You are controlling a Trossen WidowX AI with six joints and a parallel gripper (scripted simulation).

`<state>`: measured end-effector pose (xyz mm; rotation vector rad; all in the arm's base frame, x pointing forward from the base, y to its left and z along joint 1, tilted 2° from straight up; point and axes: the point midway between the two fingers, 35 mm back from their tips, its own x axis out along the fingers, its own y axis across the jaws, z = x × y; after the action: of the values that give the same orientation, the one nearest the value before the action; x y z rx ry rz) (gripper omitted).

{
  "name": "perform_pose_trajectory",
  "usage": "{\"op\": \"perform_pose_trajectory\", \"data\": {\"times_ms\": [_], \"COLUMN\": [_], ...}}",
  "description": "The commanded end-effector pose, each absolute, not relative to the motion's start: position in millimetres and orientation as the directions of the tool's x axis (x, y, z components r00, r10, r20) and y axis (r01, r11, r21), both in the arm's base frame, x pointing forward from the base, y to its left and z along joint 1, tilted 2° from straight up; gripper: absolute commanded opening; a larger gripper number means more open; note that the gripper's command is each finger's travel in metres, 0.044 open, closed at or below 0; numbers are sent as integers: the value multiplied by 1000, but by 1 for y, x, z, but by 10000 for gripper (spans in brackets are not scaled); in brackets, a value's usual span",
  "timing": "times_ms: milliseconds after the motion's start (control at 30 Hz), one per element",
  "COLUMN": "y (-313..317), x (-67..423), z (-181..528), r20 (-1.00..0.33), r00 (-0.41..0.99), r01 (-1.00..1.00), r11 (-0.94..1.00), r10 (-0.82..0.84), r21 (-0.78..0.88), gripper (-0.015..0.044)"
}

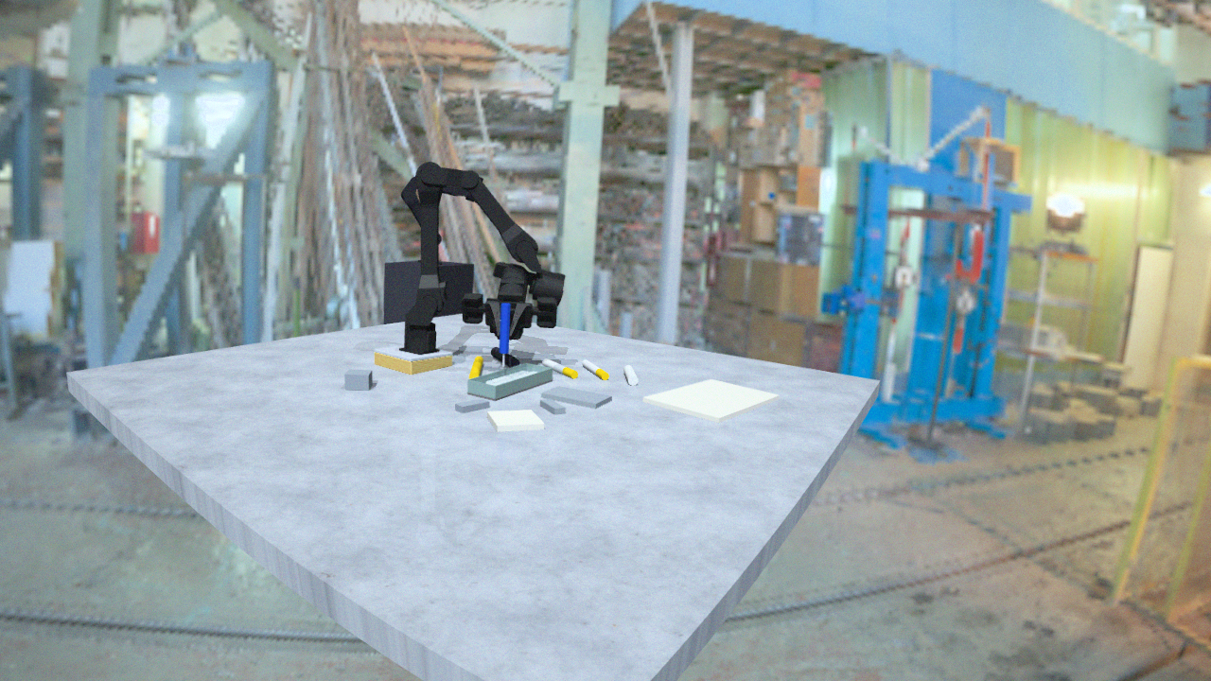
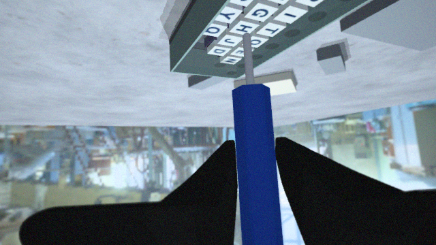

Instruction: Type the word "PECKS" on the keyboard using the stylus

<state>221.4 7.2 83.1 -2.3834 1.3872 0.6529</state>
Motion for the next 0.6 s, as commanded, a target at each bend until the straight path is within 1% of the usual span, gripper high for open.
{"op": "perform_pose_trajectory", "data": {"times_ms": [0,33,133,567], "y": [7,7,6,6], "x": [221,221,222,222], "z": [79,79,76,74], "r20": [-521,-521,-521,-521], "r00": [431,431,431,431], "r01": [-874,-874,-874,-874], "r11": [-484,-484,-484,-484], "r10": [-737,-737,-737,-737], "r21": [-37,-37,-37,-37], "gripper": [0,0,79,81]}}
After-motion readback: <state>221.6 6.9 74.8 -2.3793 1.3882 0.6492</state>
